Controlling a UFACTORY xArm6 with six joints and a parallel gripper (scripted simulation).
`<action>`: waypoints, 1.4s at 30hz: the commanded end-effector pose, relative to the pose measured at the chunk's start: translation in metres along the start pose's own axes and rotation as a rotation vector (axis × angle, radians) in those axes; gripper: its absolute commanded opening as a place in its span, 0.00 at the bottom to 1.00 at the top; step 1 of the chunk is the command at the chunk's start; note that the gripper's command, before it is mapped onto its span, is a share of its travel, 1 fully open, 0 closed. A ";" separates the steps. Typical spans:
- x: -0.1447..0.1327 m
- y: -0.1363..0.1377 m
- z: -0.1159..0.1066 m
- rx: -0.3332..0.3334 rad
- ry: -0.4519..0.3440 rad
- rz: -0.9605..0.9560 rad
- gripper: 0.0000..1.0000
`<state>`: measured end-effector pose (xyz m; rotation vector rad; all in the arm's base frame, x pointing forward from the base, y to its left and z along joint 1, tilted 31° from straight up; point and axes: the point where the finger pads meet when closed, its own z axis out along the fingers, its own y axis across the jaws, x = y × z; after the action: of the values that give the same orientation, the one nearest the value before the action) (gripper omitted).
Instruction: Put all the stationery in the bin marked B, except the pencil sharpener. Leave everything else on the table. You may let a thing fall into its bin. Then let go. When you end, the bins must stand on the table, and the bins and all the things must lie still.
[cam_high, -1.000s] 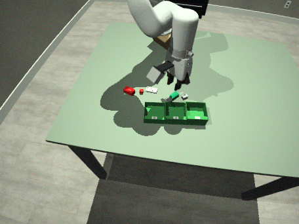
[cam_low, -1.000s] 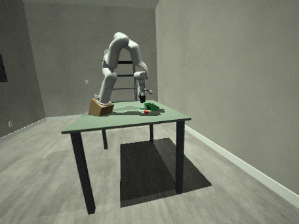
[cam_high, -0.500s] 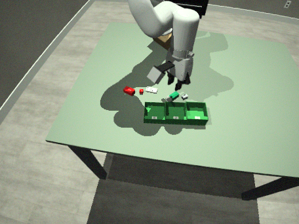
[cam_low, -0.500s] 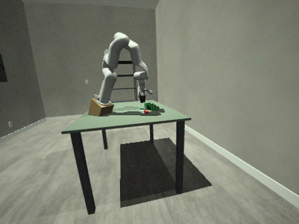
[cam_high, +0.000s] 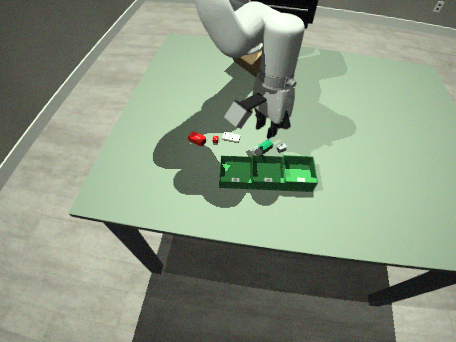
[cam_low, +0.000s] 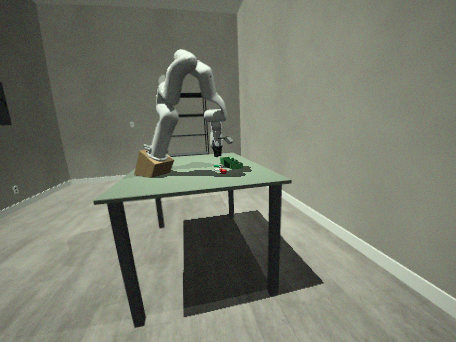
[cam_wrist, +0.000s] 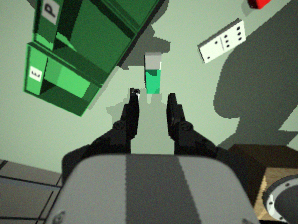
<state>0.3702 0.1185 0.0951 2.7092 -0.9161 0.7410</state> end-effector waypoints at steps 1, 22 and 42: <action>0.001 -0.001 -0.001 0.003 0.001 0.001 0.38; 0.001 -0.002 0.060 0.003 0.001 0.000 0.38; 0.001 -0.001 0.072 0.002 0.001 0.000 0.38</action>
<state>0.3994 0.0951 0.0329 2.7092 -0.9161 0.7403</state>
